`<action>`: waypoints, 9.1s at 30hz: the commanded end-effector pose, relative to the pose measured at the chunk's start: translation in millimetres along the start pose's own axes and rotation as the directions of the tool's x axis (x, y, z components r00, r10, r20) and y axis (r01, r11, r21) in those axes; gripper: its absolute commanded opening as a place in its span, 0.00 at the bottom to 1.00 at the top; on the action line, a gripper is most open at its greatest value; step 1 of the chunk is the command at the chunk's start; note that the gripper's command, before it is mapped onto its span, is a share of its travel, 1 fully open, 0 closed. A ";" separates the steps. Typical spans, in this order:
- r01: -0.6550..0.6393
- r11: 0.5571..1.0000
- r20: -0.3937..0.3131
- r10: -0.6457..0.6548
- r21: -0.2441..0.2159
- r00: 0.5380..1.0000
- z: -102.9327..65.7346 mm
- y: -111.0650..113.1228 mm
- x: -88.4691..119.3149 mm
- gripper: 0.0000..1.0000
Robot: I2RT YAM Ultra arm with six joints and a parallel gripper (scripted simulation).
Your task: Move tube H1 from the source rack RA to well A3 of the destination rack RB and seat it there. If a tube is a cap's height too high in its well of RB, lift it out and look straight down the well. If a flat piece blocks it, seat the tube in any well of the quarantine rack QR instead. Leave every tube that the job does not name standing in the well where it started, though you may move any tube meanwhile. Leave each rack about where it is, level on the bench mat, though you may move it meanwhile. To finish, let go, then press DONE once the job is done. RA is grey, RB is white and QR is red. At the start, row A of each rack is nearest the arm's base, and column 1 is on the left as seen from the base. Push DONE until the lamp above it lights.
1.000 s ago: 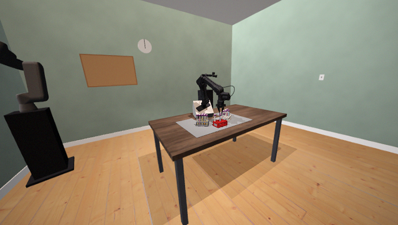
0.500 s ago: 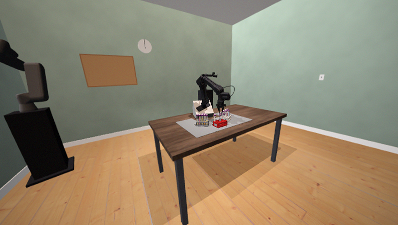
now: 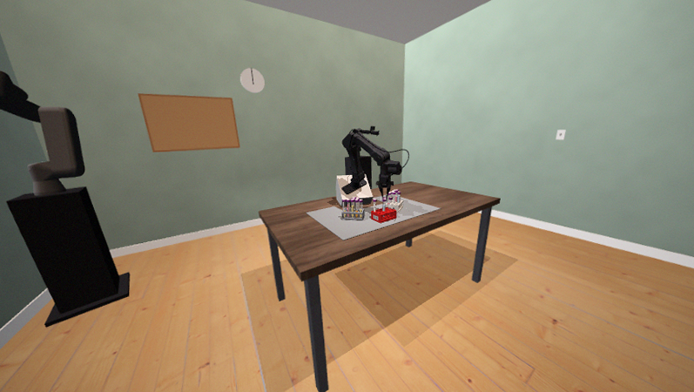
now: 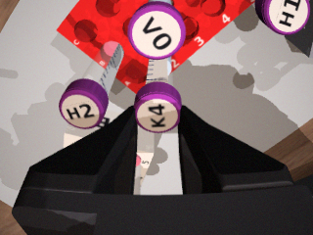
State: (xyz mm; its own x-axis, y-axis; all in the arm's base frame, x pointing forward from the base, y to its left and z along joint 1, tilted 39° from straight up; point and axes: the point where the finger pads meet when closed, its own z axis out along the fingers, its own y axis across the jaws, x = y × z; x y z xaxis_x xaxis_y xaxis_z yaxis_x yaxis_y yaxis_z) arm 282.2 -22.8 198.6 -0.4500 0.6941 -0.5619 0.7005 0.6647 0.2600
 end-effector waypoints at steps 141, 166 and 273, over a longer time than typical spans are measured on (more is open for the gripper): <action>0.693 0.721 0.056 -0.691 -0.017 0.721 -79.1 -47.2 14.7 0.00; 0.709 0.706 0.042 -0.708 0.008 0.705 -74.1 -120.3 19.2 0.00; 0.712 0.702 0.009 -0.712 0.006 0.702 -70.0 -244.0 -48.4 0.00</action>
State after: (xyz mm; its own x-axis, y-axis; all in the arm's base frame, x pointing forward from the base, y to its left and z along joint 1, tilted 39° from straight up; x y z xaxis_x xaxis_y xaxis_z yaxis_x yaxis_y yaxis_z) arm 94.0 -195.9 210.8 -0.8121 0.0155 -0.5833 0.1672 0.9639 -0.2071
